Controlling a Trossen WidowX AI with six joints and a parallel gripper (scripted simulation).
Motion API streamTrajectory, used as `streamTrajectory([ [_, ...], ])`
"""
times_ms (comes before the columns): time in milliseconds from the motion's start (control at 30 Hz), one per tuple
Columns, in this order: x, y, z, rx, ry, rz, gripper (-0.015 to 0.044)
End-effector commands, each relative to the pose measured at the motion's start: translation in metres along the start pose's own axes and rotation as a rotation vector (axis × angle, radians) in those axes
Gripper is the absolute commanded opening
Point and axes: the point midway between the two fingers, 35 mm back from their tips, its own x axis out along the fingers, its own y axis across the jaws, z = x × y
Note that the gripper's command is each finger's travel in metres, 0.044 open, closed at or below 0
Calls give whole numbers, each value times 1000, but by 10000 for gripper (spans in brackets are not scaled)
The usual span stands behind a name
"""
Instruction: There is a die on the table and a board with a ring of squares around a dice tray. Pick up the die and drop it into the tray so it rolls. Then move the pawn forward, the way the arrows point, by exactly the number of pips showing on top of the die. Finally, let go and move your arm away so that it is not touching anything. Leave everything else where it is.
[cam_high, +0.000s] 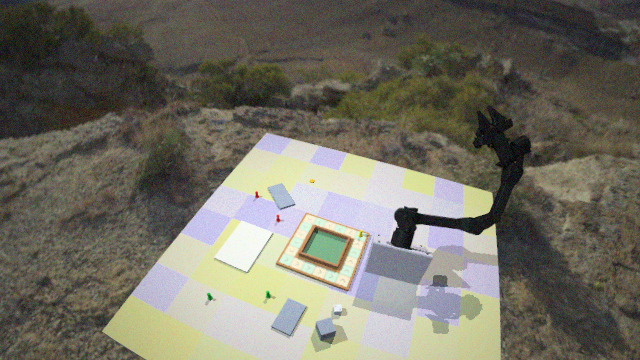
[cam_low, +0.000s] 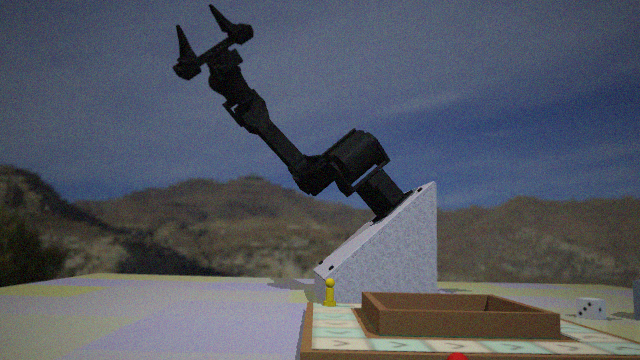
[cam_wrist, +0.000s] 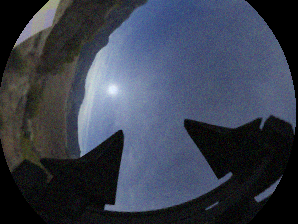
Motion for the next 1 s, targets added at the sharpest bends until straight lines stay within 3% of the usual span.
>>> streamTrajectory([
  [0,2,0,1,10,-6,-3,374],
  [133,45,7,30,197,-127,-30,275],
  [567,203,5,196,863,-634,149,275],
  [767,239,-17,296,1104,-859,347,275],
  [967,247,-46,400,1278,-1045,617,275],
])
